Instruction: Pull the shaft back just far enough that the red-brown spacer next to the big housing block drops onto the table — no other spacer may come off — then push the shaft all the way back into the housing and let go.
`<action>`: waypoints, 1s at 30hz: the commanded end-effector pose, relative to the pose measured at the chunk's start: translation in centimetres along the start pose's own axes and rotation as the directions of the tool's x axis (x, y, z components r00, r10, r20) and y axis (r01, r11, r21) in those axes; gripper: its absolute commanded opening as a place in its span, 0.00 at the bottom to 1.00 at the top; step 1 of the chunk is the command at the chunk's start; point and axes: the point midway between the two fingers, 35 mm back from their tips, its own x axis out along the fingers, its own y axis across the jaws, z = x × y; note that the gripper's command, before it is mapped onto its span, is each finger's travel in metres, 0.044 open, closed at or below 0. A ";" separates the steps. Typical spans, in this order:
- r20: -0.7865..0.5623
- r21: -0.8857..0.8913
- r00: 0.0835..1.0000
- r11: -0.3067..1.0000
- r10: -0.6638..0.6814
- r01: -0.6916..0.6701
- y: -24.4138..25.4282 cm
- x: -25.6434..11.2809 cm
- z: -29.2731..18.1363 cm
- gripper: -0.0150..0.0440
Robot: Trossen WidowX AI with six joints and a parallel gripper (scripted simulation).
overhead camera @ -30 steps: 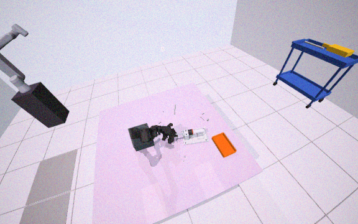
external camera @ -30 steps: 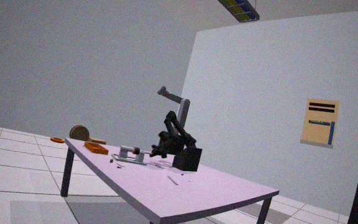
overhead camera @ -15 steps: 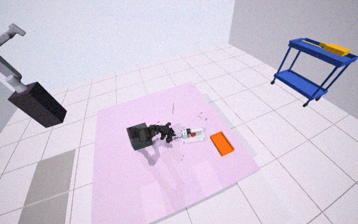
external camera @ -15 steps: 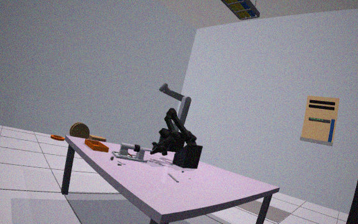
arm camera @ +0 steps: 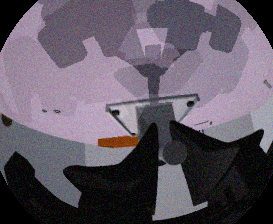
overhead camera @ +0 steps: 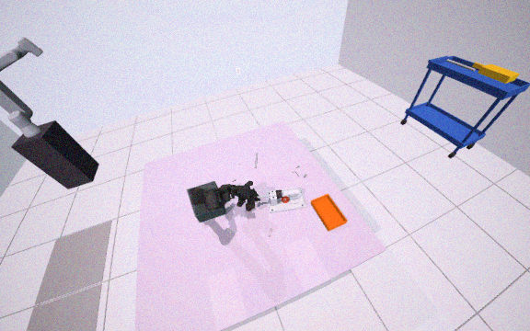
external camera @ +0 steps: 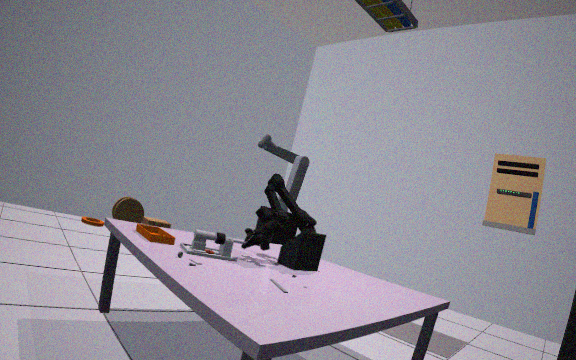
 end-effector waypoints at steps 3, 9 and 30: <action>0.000 0.000 1.000 1.000 0.000 0.000 0.0 0.0 0.0 0.25; 0.000 0.000 1.000 1.000 0.000 0.000 0.0 0.0 0.0 0.25; 0.001 -0.004 1.000 1.000 0.001 -0.001 0.0 0.3 -0.4 0.25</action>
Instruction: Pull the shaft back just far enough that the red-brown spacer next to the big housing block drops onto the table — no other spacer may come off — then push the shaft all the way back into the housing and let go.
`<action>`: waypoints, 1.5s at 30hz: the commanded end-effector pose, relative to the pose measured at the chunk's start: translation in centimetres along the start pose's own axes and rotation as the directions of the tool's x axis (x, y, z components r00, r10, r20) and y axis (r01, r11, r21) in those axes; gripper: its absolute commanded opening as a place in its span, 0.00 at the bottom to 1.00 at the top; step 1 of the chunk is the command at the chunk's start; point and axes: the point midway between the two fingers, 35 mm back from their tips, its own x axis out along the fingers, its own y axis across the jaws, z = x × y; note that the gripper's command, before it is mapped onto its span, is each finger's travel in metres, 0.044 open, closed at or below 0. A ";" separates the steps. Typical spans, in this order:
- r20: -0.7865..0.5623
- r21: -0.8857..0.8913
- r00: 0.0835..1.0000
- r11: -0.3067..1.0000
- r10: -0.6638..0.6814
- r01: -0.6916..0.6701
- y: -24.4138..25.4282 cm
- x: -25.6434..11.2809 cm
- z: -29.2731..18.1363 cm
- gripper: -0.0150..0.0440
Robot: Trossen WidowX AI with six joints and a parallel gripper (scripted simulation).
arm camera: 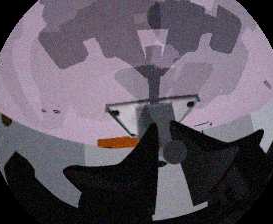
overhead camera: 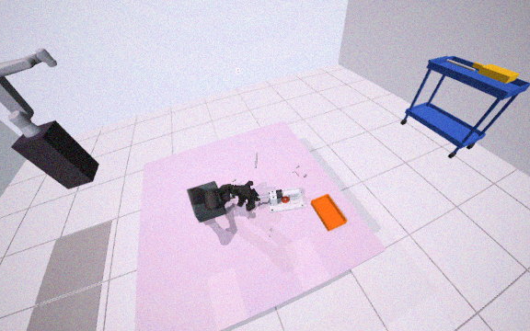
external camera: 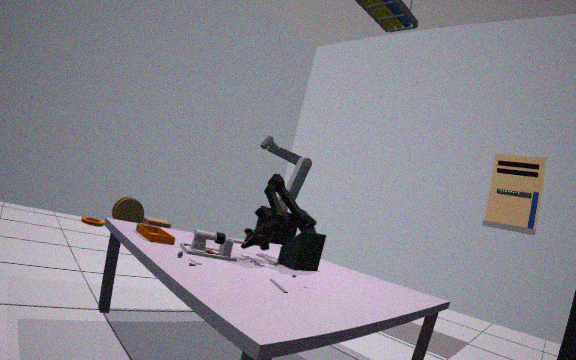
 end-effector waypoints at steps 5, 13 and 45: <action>-0.007 0.000 1.000 1.000 0.002 -0.002 0.1 0.2 -0.5 0.25; -0.007 0.000 1.000 1.000 0.002 -0.002 0.1 0.4 -0.6 0.25; -0.007 0.000 1.000 1.000 0.002 -0.002 0.1 1.0 -1.2 0.25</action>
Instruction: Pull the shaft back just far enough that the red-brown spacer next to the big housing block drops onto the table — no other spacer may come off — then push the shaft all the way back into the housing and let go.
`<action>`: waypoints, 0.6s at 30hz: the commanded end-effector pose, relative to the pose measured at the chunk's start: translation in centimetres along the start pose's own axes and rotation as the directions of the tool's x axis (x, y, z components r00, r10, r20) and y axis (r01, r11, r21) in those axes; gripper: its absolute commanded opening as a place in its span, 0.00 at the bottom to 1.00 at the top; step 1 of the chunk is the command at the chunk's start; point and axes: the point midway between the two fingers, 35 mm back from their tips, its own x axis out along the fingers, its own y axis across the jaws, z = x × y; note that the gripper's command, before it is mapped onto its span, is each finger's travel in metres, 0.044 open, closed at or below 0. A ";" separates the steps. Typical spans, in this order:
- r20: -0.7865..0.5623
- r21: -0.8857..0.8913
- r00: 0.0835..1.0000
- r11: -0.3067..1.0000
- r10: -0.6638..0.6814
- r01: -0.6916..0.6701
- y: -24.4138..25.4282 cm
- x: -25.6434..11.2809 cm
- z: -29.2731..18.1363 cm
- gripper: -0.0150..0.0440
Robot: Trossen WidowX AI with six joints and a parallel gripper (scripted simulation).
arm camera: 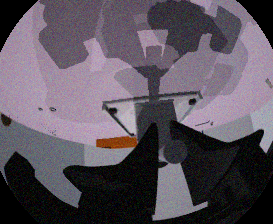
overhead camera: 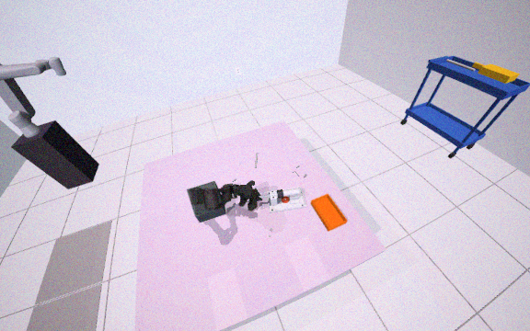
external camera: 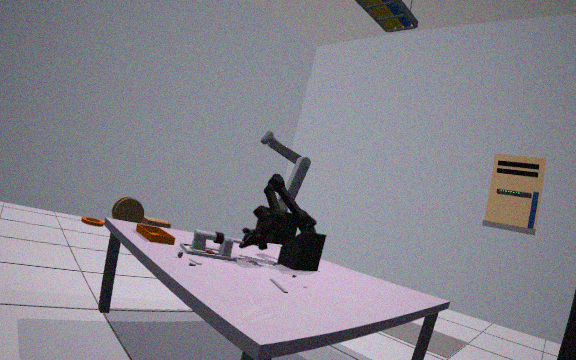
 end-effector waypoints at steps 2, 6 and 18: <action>-0.009 0.001 1.000 1.000 0.002 -0.002 0.1 0.3 -0.5 0.25; -0.009 0.001 1.000 1.000 0.002 -0.002 0.1 0.4 -0.6 0.25; -0.007 0.001 1.000 1.000 0.002 -0.002 0.1 0.3 -0.5 0.25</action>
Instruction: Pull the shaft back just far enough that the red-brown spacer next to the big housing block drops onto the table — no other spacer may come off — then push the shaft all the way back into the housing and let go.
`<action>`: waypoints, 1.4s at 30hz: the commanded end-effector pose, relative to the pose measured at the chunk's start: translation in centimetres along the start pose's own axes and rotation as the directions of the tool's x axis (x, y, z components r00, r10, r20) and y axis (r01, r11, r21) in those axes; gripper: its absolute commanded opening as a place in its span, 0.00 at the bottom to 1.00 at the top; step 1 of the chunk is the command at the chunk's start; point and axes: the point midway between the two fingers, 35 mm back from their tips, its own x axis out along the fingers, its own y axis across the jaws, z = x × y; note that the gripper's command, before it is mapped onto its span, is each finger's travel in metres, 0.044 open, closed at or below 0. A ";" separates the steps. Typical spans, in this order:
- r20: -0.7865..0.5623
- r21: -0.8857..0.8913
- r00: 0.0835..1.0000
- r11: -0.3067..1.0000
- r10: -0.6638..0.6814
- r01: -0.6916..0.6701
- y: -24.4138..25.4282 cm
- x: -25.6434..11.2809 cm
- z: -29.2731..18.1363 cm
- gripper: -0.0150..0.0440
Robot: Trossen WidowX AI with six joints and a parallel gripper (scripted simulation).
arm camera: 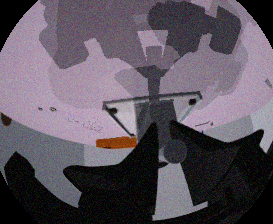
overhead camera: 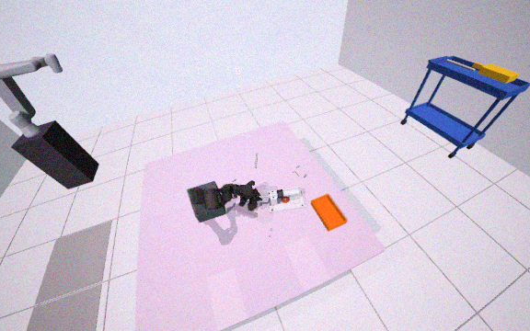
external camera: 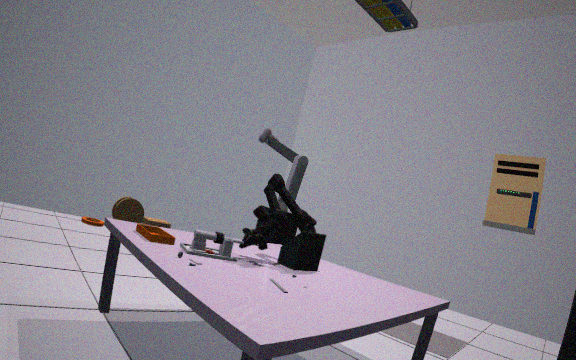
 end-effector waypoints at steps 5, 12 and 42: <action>-0.012 0.004 1.000 1.000 0.002 -0.002 0.1 0.3 -0.5 0.25; -0.012 0.004 1.000 1.000 0.002 -0.002 0.1 0.2 -0.5 0.25; -0.012 0.003 1.000 1.000 0.002 -0.002 0.1 0.1 -0.3 0.25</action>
